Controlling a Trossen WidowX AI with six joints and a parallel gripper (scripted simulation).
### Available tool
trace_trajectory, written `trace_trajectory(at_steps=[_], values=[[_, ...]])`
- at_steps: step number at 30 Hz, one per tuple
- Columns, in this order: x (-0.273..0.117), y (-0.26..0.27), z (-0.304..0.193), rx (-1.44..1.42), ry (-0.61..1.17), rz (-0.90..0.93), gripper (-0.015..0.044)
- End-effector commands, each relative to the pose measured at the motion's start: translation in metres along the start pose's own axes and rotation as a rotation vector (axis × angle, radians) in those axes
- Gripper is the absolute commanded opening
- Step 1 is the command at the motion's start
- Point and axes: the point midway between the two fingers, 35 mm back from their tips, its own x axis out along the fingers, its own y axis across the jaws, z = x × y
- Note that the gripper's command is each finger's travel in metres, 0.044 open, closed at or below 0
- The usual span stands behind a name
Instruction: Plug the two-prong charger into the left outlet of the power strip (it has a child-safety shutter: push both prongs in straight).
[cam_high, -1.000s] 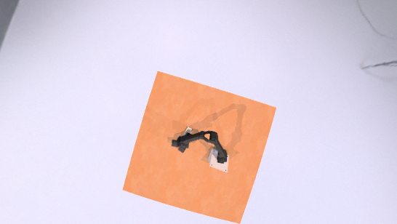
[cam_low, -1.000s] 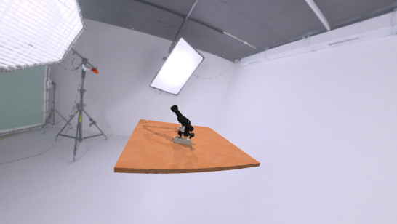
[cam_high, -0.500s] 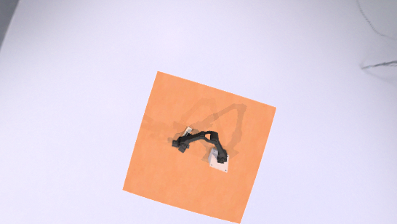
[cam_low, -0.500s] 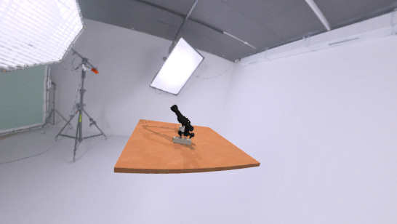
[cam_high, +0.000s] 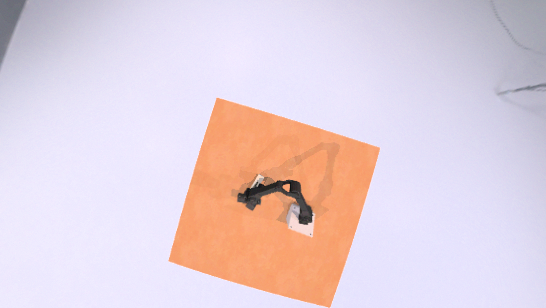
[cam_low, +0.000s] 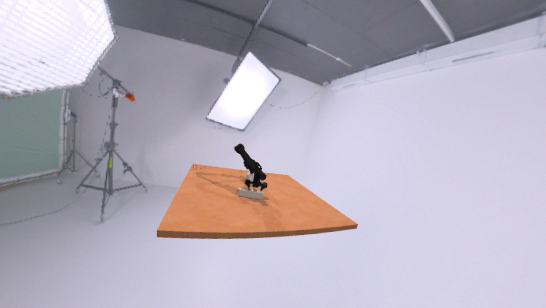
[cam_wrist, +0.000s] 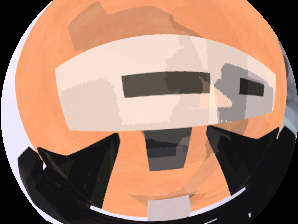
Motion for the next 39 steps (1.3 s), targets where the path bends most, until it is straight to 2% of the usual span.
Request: trace_trajectory(at_steps=[1, 39], values=[[0.002, 0.000, -0.004, 0.002, 0.001, -0.006, 0.0440], [0.003, 0.001, -0.029, 0.004, -0.002, -0.005, 0.0440]])
